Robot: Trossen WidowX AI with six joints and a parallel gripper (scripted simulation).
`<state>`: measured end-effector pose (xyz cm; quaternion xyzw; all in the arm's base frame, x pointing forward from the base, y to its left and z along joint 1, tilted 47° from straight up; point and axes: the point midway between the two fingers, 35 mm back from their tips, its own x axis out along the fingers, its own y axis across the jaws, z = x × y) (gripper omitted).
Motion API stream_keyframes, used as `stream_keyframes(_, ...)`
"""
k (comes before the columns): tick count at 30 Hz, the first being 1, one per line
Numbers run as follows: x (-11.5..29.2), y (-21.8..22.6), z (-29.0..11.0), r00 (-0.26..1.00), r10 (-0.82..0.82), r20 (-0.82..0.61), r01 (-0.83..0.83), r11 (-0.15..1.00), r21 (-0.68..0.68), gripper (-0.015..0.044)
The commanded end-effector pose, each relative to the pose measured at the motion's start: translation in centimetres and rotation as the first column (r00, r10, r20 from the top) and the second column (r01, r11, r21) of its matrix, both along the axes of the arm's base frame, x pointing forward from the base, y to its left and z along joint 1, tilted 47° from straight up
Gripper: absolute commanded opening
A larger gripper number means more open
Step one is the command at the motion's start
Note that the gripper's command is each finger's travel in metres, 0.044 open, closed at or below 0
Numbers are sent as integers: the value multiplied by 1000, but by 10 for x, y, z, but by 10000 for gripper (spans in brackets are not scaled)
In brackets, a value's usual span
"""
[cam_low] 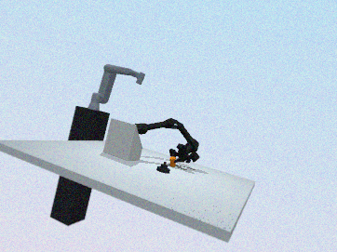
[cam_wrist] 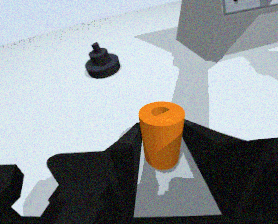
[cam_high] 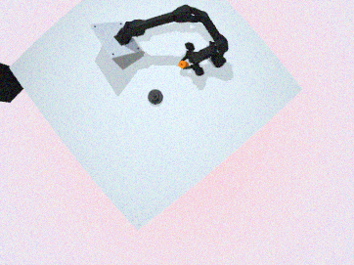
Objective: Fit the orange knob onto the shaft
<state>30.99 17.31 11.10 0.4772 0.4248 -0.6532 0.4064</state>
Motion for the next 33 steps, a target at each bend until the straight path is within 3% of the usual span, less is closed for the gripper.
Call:
stream_keyframes(1,1,2,2,1000,-5,4,5,1000,3,179)
stream_keyframes(2,2,2,3,1000,-5,4,5,1000,3,179)
stream_keyframes(5,0,1,1,1000,0,1,0,1000,0,258)
stream_keyframes(29,0,1,1,1000,0,1,0,1000,0,260)
stream_keyframes(33,0,1,1,1000,0,1,0,1000,0,365)
